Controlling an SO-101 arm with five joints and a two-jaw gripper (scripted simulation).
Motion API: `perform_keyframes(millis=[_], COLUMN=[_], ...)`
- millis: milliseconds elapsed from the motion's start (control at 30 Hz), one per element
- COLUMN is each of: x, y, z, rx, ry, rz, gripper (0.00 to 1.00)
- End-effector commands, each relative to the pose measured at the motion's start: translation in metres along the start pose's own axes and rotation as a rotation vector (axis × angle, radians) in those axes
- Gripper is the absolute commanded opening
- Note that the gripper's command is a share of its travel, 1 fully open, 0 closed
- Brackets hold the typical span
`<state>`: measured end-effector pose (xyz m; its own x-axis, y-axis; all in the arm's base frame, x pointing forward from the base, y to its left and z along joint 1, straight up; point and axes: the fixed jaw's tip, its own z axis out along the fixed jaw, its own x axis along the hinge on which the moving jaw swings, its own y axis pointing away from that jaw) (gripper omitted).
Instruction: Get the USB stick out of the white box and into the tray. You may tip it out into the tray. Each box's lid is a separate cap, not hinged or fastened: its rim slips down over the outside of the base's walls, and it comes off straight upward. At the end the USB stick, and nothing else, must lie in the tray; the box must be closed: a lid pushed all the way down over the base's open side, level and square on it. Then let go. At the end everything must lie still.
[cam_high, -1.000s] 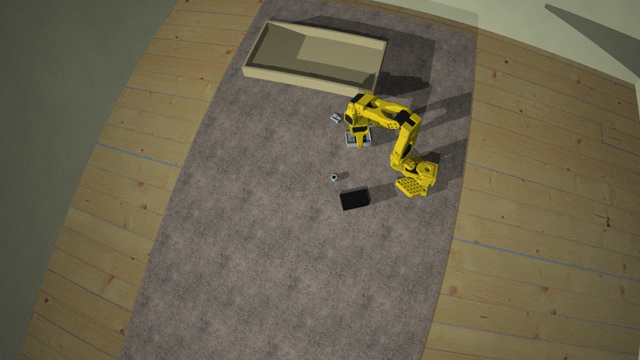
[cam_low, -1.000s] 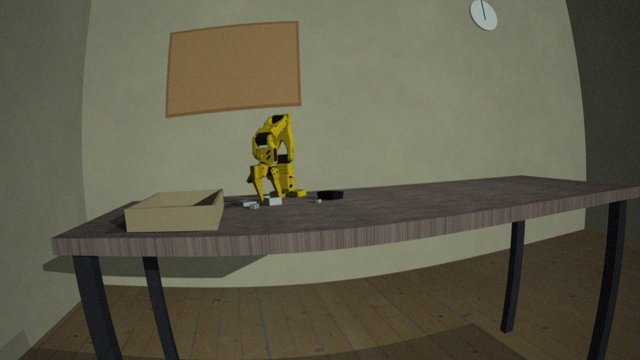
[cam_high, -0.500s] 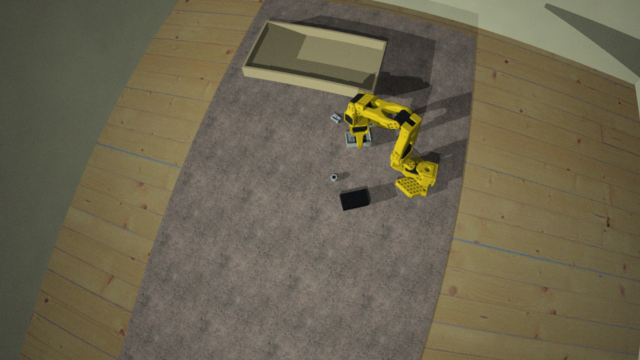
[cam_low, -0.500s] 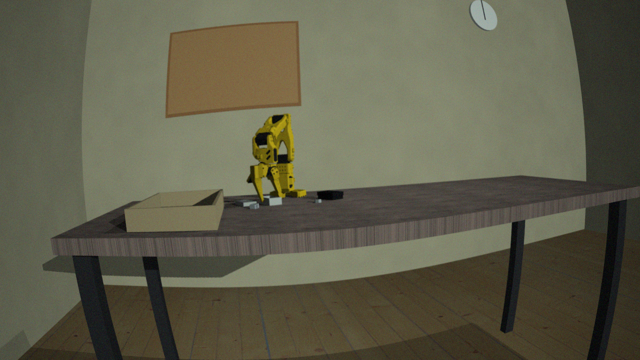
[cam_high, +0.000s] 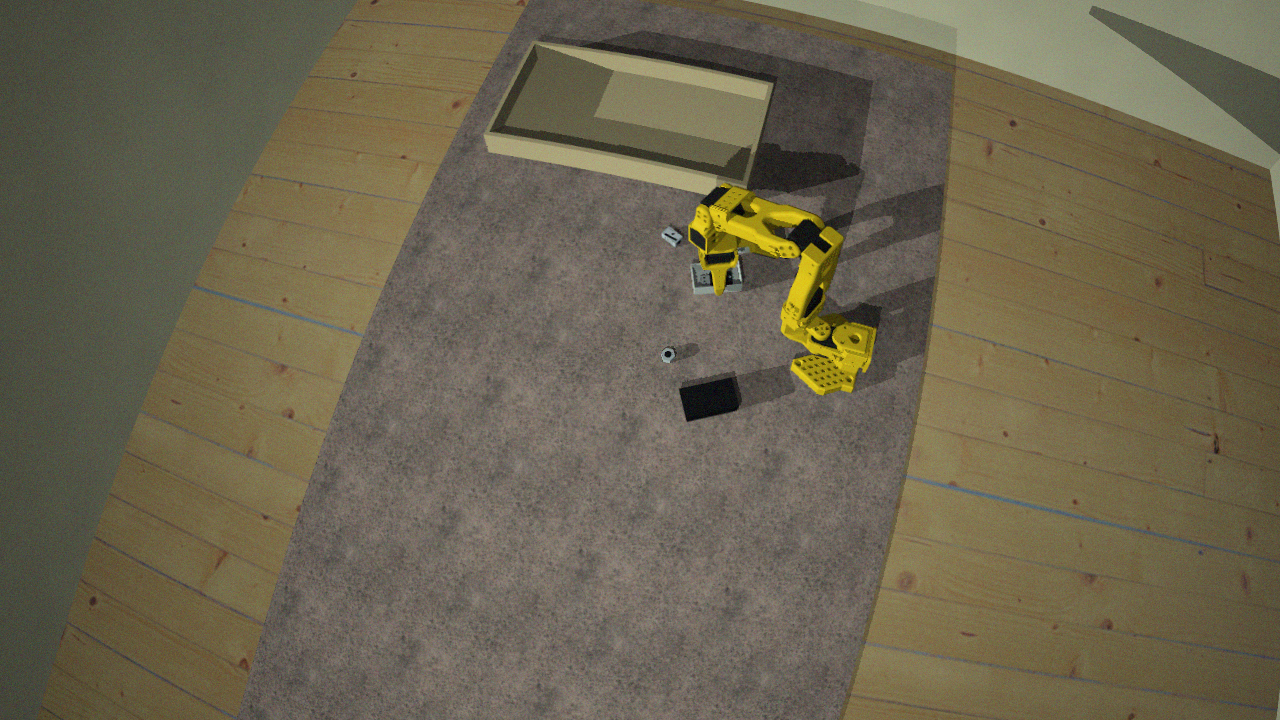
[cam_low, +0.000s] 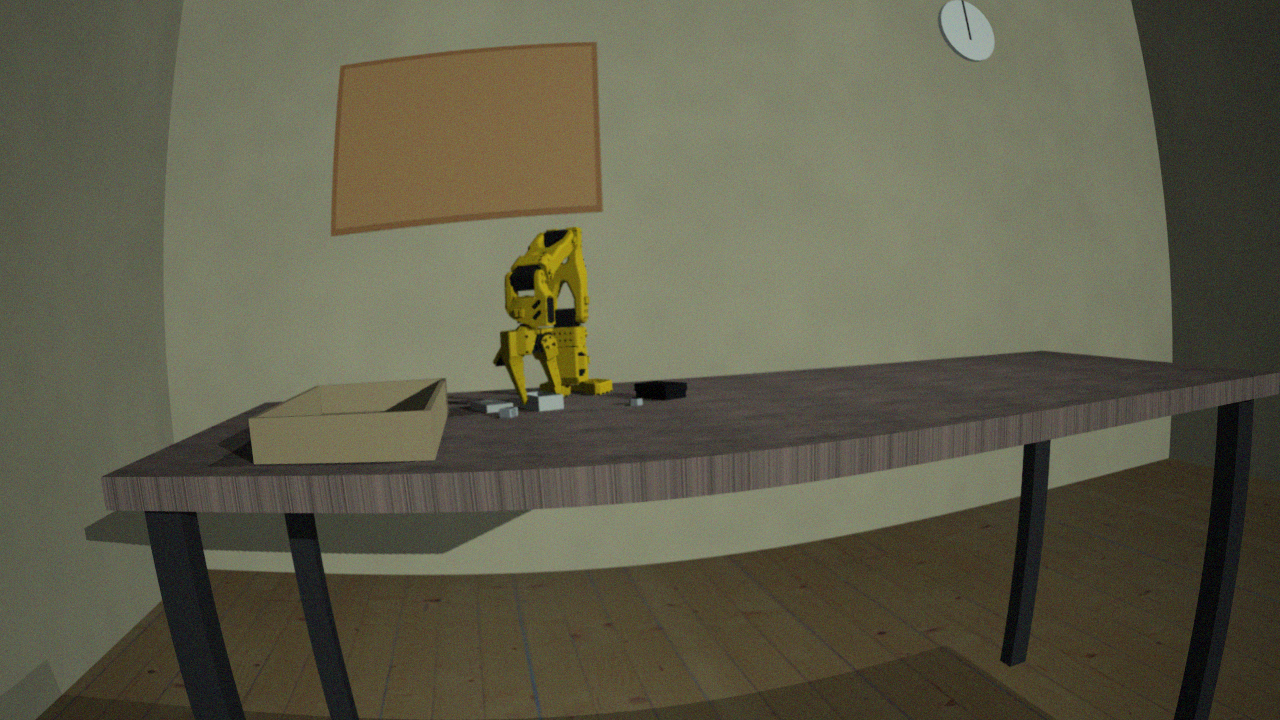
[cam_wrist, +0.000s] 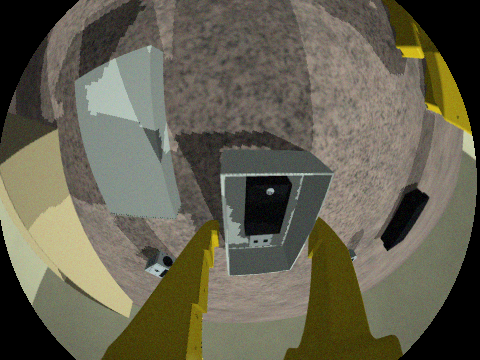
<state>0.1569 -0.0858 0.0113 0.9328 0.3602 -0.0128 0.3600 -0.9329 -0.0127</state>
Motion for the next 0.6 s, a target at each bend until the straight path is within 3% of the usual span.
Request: perform_keyframes(millis=[0,567], x=[0.003,0.003], y=[0.0007,0.0007], z=[-0.0012,-0.0012], rx=[-0.013,-0.013], ry=[0.013,0.013], rz=[0.003,0.003], gripper=[0.25,0.21])
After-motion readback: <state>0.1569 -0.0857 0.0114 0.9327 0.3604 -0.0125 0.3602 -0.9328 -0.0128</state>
